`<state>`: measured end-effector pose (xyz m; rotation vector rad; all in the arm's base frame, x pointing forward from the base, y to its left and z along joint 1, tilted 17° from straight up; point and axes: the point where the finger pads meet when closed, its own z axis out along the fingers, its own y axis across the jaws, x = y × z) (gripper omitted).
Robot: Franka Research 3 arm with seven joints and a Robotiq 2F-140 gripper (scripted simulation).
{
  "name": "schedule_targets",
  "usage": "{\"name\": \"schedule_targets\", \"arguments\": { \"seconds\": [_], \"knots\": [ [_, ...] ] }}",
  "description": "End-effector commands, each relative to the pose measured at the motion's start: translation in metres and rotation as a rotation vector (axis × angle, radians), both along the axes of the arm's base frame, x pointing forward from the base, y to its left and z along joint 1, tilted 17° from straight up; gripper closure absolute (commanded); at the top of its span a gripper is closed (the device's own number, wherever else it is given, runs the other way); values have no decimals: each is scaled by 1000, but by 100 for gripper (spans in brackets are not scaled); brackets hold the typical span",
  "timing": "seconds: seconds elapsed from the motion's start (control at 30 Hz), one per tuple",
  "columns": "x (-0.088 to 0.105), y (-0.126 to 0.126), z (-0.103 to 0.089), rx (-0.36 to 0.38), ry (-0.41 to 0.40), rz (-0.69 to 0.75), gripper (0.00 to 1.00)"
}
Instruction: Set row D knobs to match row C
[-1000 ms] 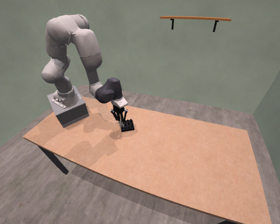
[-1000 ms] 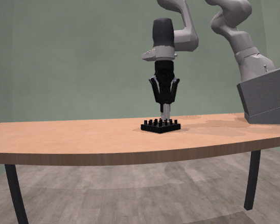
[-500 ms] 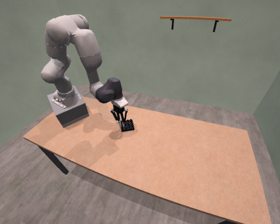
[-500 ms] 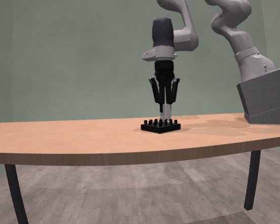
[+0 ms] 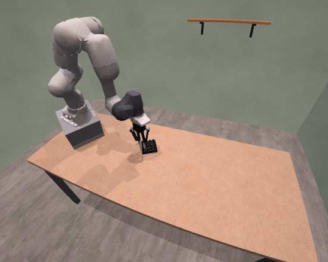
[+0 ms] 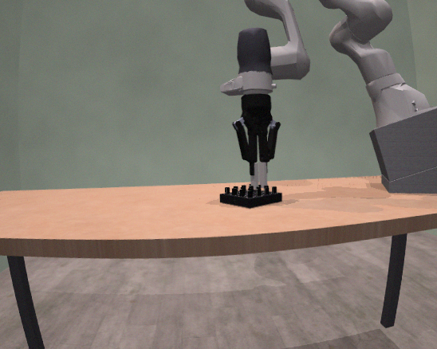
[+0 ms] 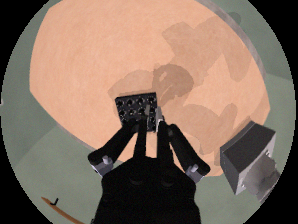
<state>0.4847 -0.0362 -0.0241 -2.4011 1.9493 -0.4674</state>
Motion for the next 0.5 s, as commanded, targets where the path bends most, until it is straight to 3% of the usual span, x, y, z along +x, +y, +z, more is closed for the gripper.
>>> {"name": "schedule_targets", "arguments": {
  "seconds": [0.0,0.47],
  "knots": [
    [1,-1,2,-3,0,5,88],
    [-6,5,30,-3,0,5,88]
  ]
}}
